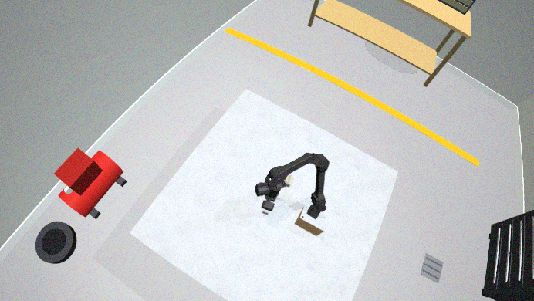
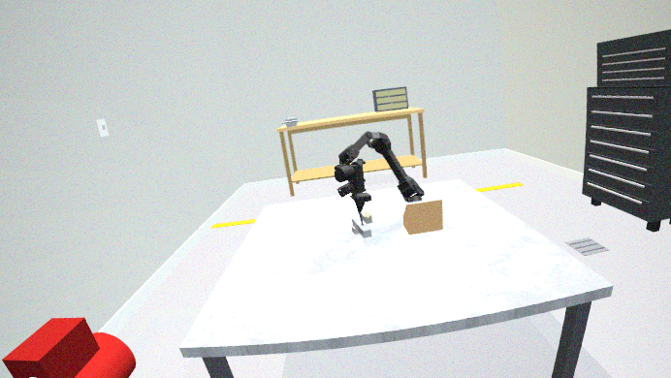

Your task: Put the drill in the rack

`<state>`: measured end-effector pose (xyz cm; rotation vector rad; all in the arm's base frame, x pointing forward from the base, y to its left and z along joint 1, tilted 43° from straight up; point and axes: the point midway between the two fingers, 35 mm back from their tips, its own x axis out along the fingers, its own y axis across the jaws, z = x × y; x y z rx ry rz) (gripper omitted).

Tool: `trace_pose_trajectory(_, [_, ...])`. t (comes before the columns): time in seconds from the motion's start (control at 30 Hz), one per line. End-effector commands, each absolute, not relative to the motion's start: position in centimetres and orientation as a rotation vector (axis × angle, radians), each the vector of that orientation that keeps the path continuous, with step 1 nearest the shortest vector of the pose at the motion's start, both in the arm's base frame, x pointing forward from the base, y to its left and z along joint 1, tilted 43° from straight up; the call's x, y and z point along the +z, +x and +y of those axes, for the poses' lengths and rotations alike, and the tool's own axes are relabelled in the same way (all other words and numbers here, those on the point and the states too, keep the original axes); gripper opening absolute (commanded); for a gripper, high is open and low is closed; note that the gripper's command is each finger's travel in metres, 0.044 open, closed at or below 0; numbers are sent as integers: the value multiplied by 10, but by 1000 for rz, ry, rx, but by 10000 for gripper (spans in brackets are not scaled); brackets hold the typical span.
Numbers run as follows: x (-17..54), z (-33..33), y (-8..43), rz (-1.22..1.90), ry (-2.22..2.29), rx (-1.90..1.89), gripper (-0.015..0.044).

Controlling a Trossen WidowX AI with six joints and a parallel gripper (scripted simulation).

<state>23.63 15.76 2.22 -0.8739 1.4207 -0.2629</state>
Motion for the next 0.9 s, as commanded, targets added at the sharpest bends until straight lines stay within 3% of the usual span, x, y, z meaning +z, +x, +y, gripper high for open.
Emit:
trace_pose_trajectory(0.0, [13, 147, 232, 1454, -889, -278, 0])
trace_pose_trajectory(0.87, [6, 141, 232, 1454, -889, -278, 0])
